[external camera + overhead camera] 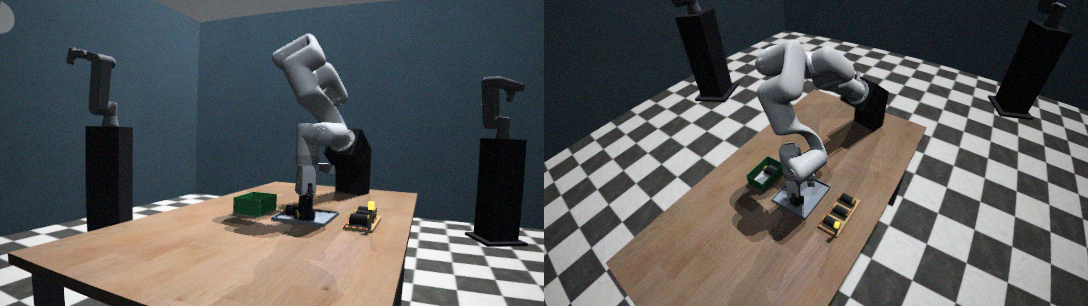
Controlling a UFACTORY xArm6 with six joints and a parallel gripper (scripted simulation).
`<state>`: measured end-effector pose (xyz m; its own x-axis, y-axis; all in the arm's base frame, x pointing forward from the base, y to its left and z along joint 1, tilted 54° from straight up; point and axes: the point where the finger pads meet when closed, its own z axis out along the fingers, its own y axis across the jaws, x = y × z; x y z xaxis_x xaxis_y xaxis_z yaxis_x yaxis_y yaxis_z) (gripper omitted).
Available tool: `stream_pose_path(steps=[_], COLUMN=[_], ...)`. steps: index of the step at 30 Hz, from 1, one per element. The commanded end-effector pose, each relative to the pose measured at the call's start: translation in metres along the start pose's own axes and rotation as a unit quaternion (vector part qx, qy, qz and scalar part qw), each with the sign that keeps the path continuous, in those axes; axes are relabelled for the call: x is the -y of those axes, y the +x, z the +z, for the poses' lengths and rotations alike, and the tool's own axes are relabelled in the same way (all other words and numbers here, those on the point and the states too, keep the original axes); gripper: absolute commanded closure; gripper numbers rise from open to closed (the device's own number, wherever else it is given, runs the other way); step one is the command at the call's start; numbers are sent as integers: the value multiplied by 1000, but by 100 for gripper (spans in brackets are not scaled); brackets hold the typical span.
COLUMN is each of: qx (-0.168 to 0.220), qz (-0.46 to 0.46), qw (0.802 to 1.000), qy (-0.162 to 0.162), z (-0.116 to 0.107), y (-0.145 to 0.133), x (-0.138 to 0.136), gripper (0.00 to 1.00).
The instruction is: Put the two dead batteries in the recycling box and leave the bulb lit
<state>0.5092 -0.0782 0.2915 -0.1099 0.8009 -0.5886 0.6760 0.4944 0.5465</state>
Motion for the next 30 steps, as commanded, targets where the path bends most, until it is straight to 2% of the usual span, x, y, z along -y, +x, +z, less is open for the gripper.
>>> stream_pose_path(steps=[1, 2, 30], qx=[1, 1, 1], qz=[0, 0, 0], qw=[1000, 1000, 1000], qy=[-1, -1, -1], z=[0, 0, 0], y=[-1, -1, -1], x=[-1, -1, -1], gripper=[49, 72, 72])
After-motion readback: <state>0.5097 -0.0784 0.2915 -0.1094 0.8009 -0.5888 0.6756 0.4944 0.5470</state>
